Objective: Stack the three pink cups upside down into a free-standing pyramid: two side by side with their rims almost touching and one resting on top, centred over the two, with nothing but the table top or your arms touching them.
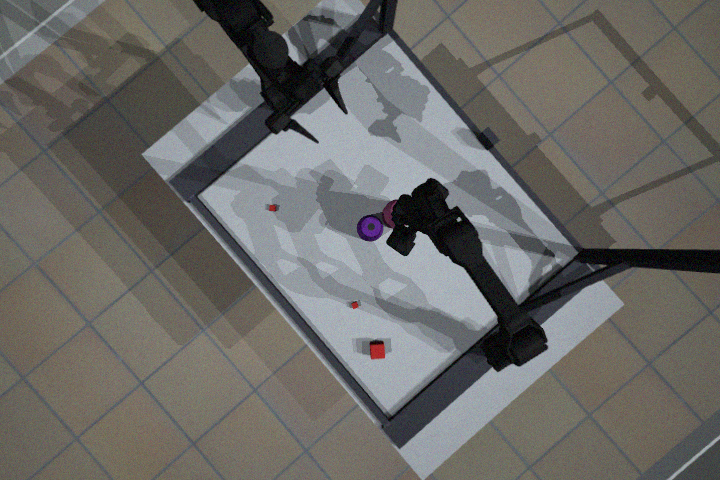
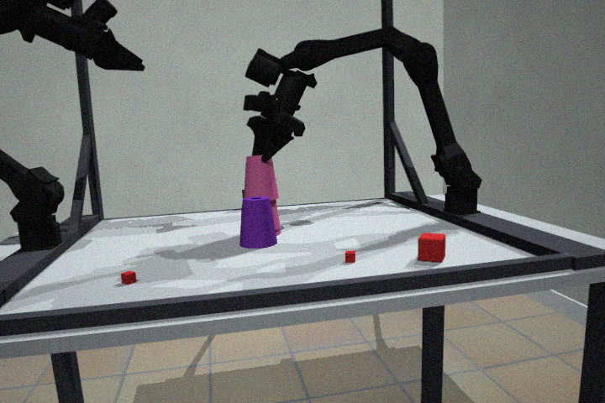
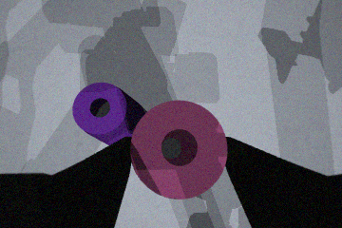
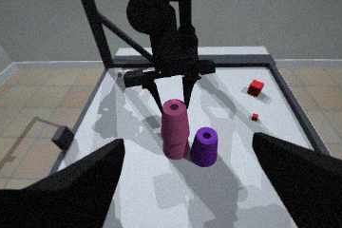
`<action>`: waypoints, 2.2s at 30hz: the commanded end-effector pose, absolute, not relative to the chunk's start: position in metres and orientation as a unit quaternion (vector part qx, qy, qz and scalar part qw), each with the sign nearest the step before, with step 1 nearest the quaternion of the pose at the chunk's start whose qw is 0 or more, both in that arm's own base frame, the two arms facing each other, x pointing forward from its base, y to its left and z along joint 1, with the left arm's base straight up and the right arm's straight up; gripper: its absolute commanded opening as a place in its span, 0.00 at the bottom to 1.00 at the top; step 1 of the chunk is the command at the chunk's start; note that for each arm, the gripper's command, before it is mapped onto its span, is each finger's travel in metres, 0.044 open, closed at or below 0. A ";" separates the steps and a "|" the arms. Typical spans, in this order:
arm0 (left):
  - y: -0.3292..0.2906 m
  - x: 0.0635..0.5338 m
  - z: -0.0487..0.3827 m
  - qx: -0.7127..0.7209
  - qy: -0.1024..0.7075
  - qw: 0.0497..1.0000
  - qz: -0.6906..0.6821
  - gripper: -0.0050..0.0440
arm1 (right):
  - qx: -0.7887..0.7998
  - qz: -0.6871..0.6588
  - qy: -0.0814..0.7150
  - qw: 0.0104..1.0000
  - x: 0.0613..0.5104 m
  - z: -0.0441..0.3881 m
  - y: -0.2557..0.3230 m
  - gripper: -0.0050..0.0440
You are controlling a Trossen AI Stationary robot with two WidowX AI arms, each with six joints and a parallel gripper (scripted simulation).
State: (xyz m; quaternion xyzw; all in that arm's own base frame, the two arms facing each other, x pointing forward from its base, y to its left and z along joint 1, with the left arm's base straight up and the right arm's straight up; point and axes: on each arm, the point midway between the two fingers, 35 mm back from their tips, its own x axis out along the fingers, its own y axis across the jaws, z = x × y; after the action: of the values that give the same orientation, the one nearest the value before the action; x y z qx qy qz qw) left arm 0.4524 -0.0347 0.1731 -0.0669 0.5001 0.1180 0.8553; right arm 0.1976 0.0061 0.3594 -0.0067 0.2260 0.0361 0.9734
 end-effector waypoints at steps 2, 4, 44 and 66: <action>-0.035 0.457 0.206 -0.071 0.486 0.863 0.117 0.56 | -0.009 0.037 0.220 0.975 0.198 0.364 0.006 0.92; -0.035 0.457 0.213 -0.071 0.486 0.863 0.117 0.56 | -0.009 0.037 0.220 0.975 0.198 0.364 0.006 0.92; -0.071 0.376 0.228 -0.073 0.484 0.865 0.115 0.56 | -0.011 0.072 0.180 0.981 0.226 0.400 0.020 0.92; -0.071 0.379 0.118 -0.068 0.494 0.859 0.118 0.56 | -0.008 0.067 0.261 0.963 0.228 0.343 0.020 0.92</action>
State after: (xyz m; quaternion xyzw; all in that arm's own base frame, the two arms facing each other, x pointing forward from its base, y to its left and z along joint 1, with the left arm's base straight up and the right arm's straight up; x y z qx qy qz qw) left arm 0.3766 -0.0711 0.1304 -0.0653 0.5018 0.1187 0.8543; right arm 0.2313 0.0192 0.3447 -0.0105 0.2625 0.0676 0.9625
